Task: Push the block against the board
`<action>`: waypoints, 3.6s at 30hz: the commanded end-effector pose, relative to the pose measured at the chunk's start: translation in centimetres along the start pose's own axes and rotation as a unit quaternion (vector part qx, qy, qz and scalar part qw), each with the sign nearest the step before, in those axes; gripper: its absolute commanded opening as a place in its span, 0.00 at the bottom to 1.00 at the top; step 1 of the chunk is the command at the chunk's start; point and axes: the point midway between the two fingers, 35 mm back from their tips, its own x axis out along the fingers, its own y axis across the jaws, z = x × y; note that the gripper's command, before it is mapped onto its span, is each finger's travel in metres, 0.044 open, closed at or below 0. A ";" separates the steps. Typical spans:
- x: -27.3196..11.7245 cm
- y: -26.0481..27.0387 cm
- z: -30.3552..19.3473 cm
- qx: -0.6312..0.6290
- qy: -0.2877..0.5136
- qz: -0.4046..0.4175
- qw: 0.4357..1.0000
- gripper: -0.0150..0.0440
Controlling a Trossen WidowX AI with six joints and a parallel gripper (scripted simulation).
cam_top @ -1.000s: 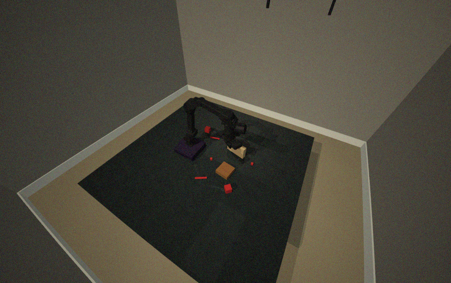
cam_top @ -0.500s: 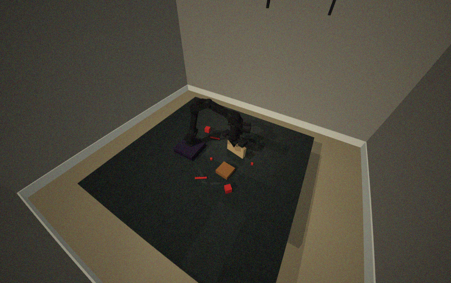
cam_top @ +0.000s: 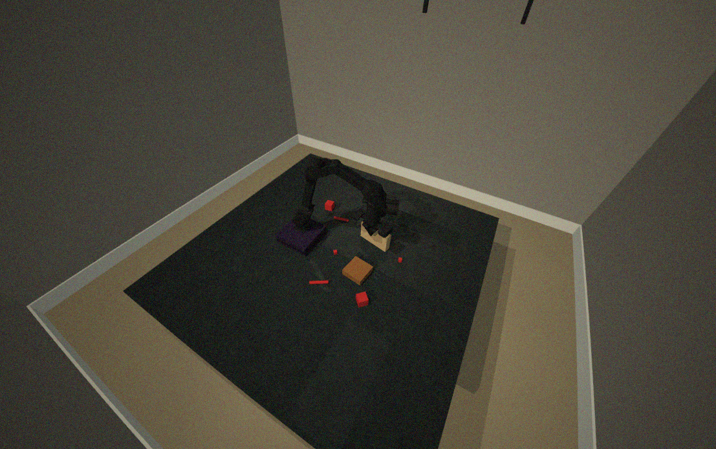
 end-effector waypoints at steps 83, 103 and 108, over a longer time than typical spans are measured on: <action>-4.8 -0.3 1.0 0.001 -0.001 0.002 1.000 0.25; -4.8 -0.3 1.0 0.001 -0.001 0.002 1.000 0.25; -4.8 -0.3 1.0 0.001 -0.001 0.002 1.000 0.25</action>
